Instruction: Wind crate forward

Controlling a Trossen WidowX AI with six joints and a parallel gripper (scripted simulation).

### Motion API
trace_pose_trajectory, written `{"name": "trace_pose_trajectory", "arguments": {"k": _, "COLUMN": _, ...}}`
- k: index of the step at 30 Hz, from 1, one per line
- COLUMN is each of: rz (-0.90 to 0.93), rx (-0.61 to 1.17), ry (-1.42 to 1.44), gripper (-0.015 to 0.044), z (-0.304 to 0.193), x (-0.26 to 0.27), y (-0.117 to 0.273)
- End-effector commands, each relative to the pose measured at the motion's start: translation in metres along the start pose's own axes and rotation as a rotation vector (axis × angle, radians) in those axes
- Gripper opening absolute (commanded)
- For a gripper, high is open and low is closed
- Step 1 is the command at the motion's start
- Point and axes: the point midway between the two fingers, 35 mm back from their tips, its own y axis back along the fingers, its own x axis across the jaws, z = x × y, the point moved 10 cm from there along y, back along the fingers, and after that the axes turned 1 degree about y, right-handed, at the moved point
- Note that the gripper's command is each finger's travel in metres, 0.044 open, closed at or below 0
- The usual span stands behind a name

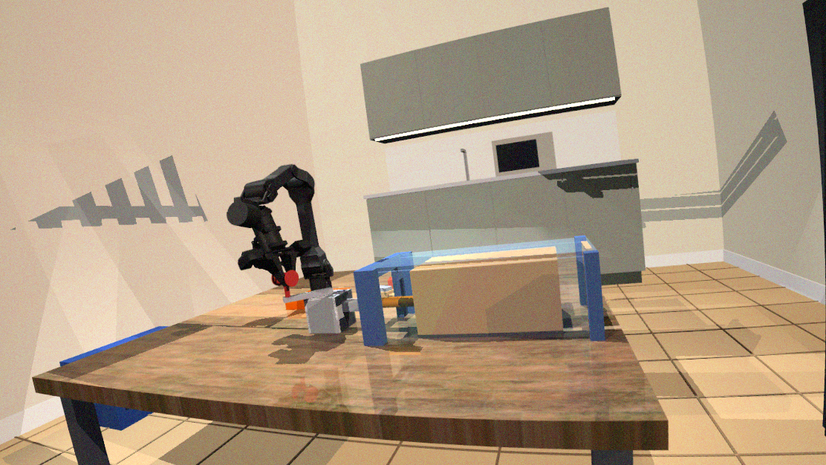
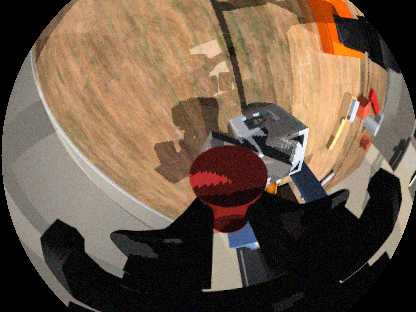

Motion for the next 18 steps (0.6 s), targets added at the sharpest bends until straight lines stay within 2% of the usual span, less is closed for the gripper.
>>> {"name": "trace_pose_trajectory", "arguments": {"k": 1, "rz": 0.003, "rx": 0.014, "ry": 0.015, "gripper": 0.0000, "z": -0.009, "x": 0.005, "y": -0.007}}
{"name": "trace_pose_trajectory", "arguments": {"k": 18, "rz": 0.003, "rx": 0.015, "ry": 0.015, "gripper": 0.0000, "z": -0.026, "x": 0.010, "y": -0.014}}
